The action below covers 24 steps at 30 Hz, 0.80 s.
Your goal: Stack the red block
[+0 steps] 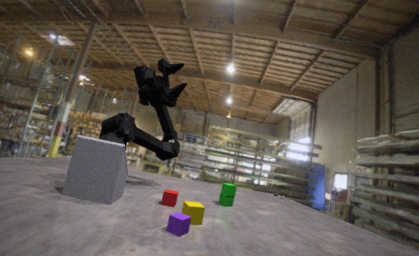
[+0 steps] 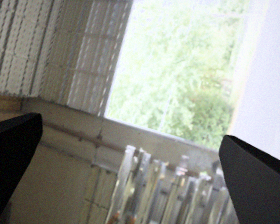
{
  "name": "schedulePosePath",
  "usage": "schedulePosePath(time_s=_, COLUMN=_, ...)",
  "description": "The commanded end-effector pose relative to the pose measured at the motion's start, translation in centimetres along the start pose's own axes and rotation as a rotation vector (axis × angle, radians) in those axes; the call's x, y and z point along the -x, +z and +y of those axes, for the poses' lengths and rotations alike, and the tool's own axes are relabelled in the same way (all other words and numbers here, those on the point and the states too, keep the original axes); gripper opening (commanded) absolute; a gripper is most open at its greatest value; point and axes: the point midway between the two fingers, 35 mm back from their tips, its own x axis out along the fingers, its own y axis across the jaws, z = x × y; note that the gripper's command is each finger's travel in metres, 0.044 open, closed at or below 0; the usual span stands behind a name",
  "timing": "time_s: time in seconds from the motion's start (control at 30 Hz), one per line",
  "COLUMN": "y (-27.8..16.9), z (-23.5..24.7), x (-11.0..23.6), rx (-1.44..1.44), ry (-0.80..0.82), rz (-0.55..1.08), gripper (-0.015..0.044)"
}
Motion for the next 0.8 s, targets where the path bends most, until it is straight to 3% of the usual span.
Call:
schedulePosePath(time_s=0.0, y=0.0, z=0.0, x=0.0, rx=0.002, ry=-0.001, rz=0.001, gripper=0.0426)
schedulePosePath(time_s=0.77, y=4.0, z=-3.4, x=-2.8, rx=0.344, ry=-0.385, rz=0.246, gripper=0.0440)
